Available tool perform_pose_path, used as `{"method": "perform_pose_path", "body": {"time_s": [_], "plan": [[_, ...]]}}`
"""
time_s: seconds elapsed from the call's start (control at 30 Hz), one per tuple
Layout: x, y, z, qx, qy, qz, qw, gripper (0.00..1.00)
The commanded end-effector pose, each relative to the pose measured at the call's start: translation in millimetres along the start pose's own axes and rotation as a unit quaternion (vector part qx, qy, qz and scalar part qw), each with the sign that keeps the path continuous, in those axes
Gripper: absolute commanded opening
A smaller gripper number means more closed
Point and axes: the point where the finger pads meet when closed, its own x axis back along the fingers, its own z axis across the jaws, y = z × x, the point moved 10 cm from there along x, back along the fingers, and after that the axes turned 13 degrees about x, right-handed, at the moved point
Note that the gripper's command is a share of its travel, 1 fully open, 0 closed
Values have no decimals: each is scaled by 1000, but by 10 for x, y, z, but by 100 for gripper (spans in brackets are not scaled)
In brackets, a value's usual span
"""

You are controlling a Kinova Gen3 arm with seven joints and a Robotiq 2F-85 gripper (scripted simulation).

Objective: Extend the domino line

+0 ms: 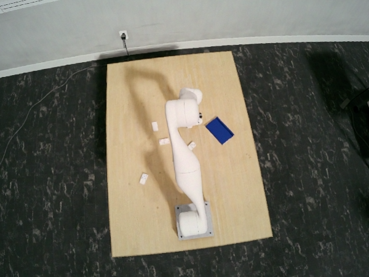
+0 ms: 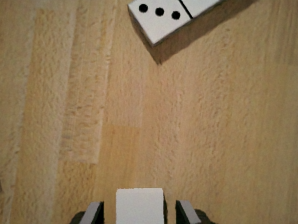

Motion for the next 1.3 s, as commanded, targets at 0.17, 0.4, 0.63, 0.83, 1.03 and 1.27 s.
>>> {"method": "perform_pose_path", "body": {"time_s": [0.17, 0.4, 0.63, 0.83, 1.03, 1.27], "plan": [[11, 5, -3, 0, 0, -1, 1000, 49], [11, 5, -3, 0, 0, -1, 1000, 49], [11, 5, -3, 0, 0, -1, 1000, 49], [11, 5, -3, 0, 0, -1, 1000, 49], [15, 0, -1, 0, -1, -4, 1000, 49], [91, -88, 20, 0, -9, -46, 999, 49]]}}
